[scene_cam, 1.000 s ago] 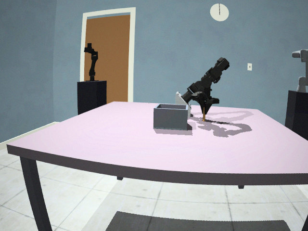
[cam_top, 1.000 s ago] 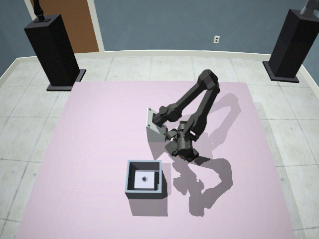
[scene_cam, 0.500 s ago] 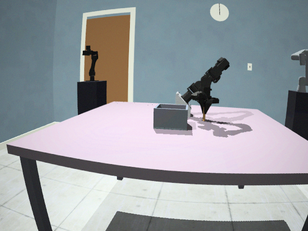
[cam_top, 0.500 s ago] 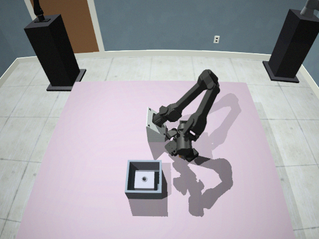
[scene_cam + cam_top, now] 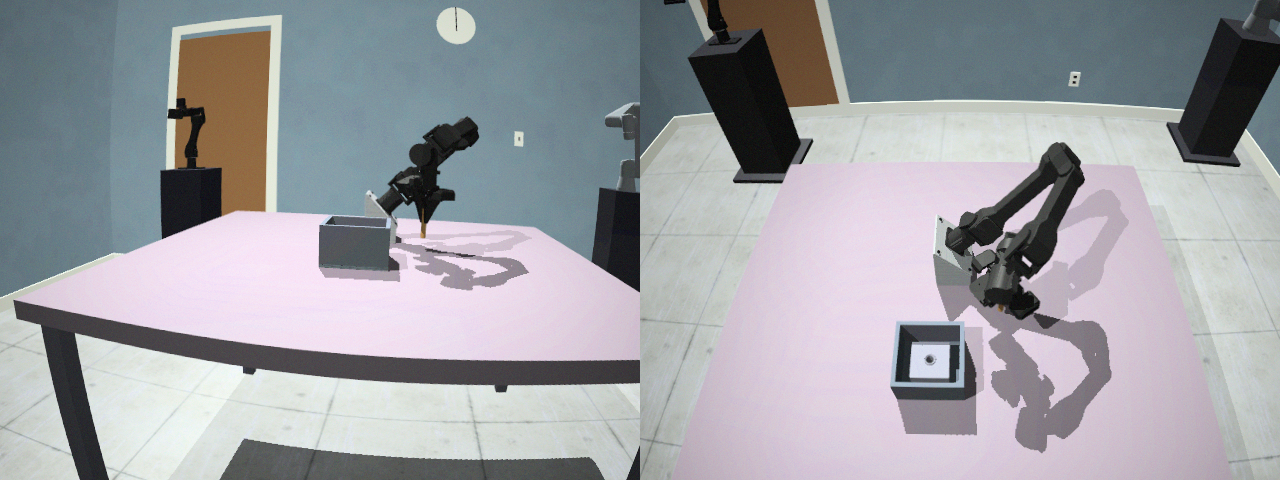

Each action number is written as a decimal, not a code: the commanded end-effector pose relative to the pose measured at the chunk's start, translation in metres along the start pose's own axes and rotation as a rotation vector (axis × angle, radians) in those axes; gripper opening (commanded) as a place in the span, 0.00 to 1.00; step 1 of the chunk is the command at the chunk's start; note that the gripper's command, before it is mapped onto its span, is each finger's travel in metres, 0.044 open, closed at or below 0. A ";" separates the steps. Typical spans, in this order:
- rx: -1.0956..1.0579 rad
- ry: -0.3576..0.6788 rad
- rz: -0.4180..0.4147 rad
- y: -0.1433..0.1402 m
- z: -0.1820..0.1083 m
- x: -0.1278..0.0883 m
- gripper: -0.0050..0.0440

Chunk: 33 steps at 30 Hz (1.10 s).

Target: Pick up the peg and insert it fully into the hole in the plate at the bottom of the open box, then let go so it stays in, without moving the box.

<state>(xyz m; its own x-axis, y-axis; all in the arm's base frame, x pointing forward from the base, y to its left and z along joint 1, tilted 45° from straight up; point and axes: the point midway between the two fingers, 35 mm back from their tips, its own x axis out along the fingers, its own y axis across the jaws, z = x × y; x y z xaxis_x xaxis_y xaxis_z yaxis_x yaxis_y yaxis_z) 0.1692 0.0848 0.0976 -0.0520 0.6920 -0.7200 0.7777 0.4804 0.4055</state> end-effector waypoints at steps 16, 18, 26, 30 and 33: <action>-0.002 0.000 0.003 0.002 0.006 -0.032 0.10; -0.004 -0.002 0.005 0.003 0.011 -0.033 0.10; -0.006 -0.011 0.013 0.009 0.034 -0.043 0.10; -0.004 -0.011 0.013 0.011 0.046 -0.048 0.10; -0.003 -0.011 0.013 0.011 0.049 -0.050 0.10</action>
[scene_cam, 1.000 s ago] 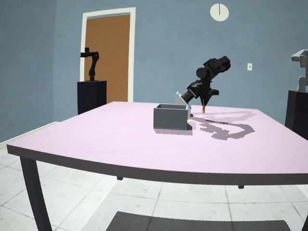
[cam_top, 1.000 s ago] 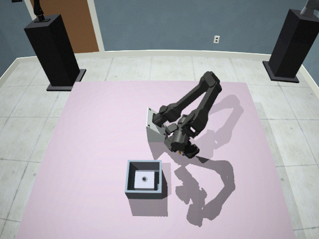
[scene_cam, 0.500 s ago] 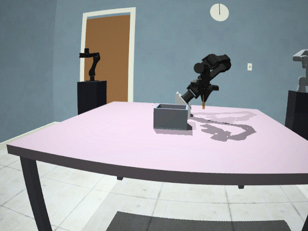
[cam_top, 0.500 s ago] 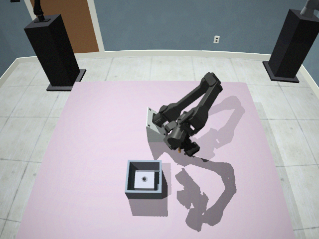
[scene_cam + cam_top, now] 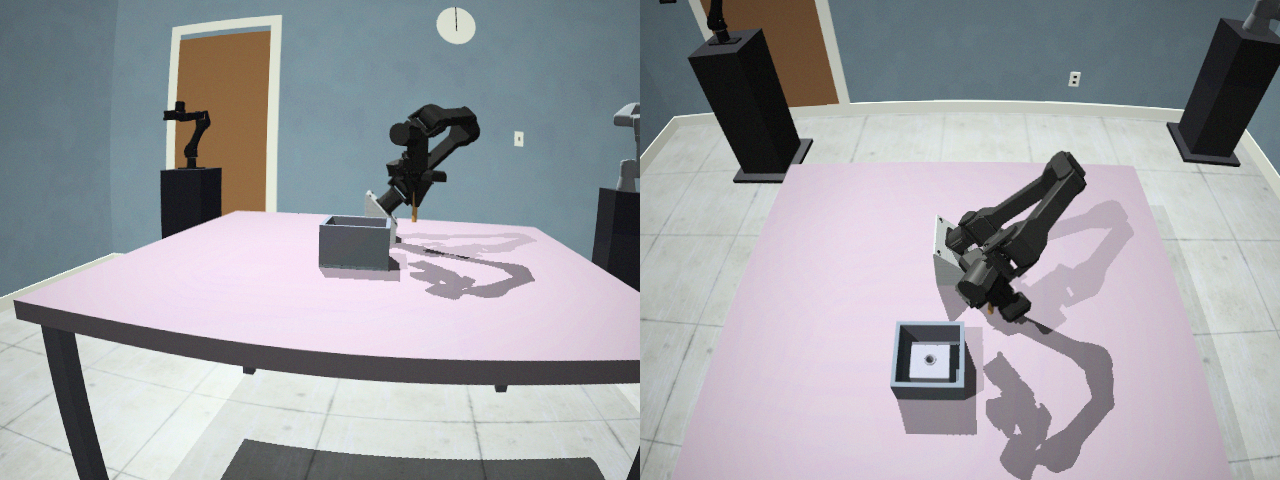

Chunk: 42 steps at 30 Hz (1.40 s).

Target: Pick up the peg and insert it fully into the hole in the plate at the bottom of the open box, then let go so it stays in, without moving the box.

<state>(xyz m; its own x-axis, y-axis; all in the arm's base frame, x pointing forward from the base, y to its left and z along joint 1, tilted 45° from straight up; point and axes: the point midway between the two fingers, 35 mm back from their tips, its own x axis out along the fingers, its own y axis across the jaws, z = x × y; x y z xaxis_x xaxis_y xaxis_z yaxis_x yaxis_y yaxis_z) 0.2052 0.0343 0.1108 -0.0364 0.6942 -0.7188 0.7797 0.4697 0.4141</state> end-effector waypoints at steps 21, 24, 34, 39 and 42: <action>-0.008 0.022 -0.006 -0.001 0.065 -0.024 0.10; -0.008 0.023 -0.006 -0.001 0.067 -0.025 0.10; -0.008 0.023 -0.006 0.004 0.090 -0.027 0.10; -0.008 0.023 -0.006 0.006 0.106 -0.028 0.10; -0.008 0.023 -0.006 0.008 0.116 -0.028 0.10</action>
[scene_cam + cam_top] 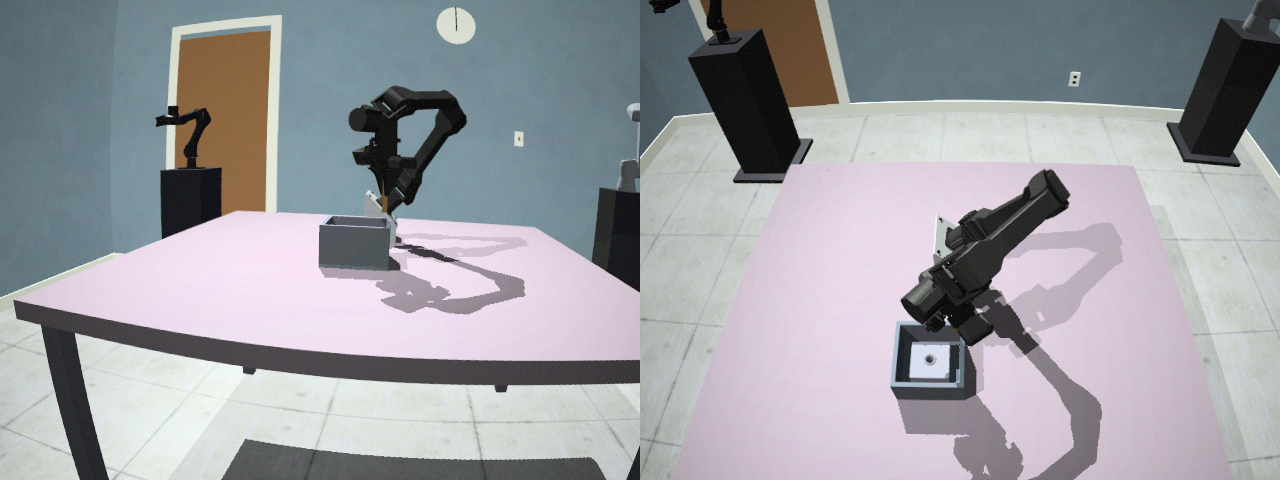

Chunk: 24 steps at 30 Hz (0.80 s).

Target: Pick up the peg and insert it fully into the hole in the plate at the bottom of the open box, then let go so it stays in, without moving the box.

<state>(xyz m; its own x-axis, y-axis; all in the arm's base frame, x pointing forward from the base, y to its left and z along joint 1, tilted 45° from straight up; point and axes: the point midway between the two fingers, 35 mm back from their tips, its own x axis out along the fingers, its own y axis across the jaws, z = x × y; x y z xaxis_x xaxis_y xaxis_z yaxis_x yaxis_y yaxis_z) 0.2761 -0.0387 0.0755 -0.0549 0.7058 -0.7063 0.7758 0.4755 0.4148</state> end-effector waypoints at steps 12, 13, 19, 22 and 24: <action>-0.002 -0.002 -0.002 0.003 0.045 0.000 0.10; -0.002 -0.002 -0.002 0.003 0.048 0.001 0.10; -0.002 -0.002 -0.002 0.003 0.067 0.003 0.10; -0.002 -0.002 -0.002 0.002 0.076 0.004 0.10; -0.002 -0.002 -0.002 0.002 0.078 0.004 0.10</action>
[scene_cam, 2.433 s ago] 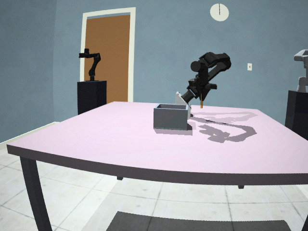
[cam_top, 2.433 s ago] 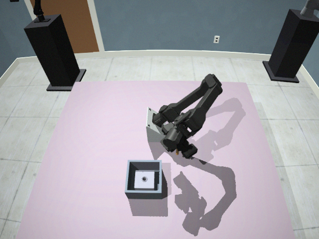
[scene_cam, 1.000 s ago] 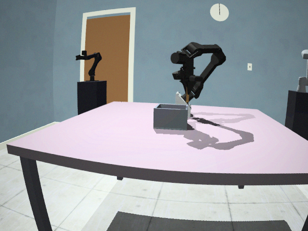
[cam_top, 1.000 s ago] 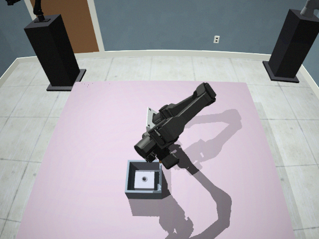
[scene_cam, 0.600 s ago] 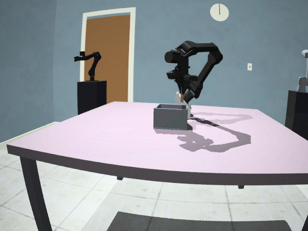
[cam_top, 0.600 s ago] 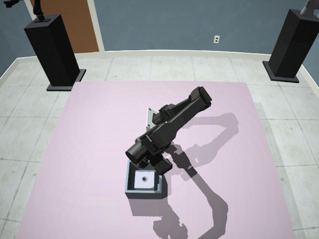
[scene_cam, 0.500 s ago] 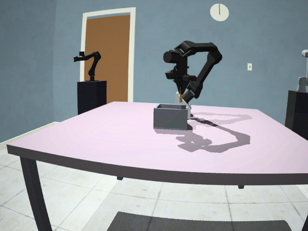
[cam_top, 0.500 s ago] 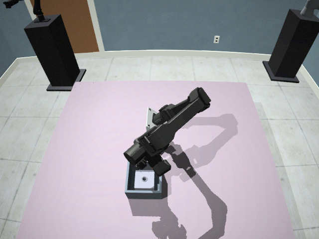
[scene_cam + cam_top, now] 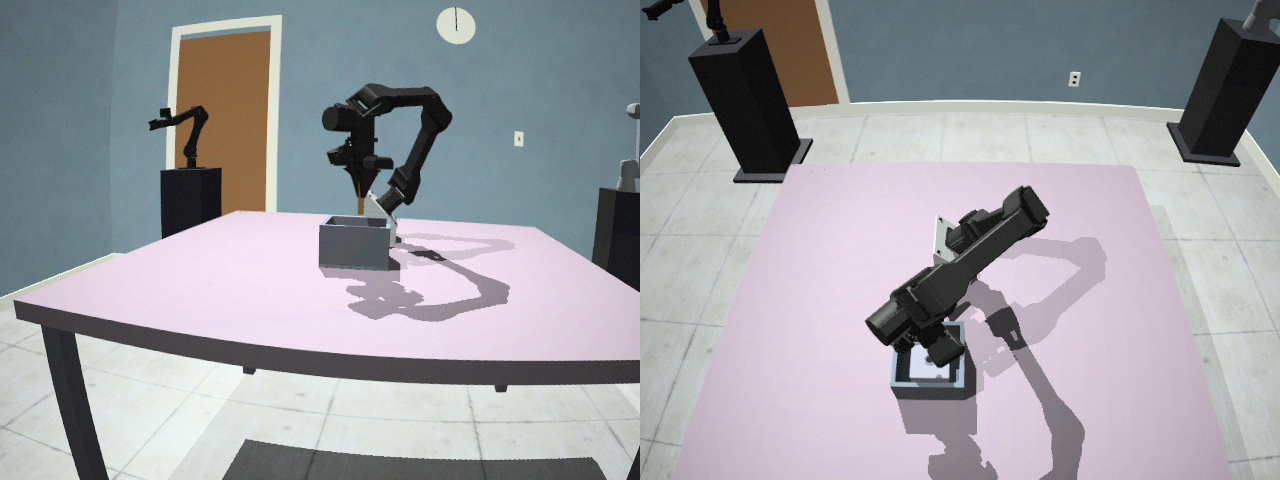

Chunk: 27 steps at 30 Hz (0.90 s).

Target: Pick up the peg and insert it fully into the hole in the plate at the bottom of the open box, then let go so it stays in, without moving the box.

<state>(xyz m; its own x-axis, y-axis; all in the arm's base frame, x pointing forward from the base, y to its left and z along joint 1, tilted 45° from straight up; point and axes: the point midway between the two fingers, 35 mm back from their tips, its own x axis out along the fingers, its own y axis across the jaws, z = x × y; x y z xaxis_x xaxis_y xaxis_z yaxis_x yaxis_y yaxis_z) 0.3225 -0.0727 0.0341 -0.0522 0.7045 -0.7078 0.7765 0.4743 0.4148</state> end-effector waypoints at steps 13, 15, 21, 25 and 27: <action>-0.003 0.002 -0.003 0.000 0.008 0.028 0.10; -0.003 0.002 -0.003 0.000 0.007 0.033 0.10; -0.003 0.002 -0.003 -0.001 0.007 0.041 0.10; -0.003 0.002 -0.003 -0.001 0.007 0.041 0.10; -0.005 -0.003 -0.001 0.000 0.008 0.039 0.10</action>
<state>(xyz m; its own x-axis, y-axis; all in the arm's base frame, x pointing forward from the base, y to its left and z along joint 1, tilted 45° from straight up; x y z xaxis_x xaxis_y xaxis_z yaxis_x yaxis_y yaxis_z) 0.3266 -0.0515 0.0030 -0.0461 0.7007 -0.7120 0.7716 0.4777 0.4201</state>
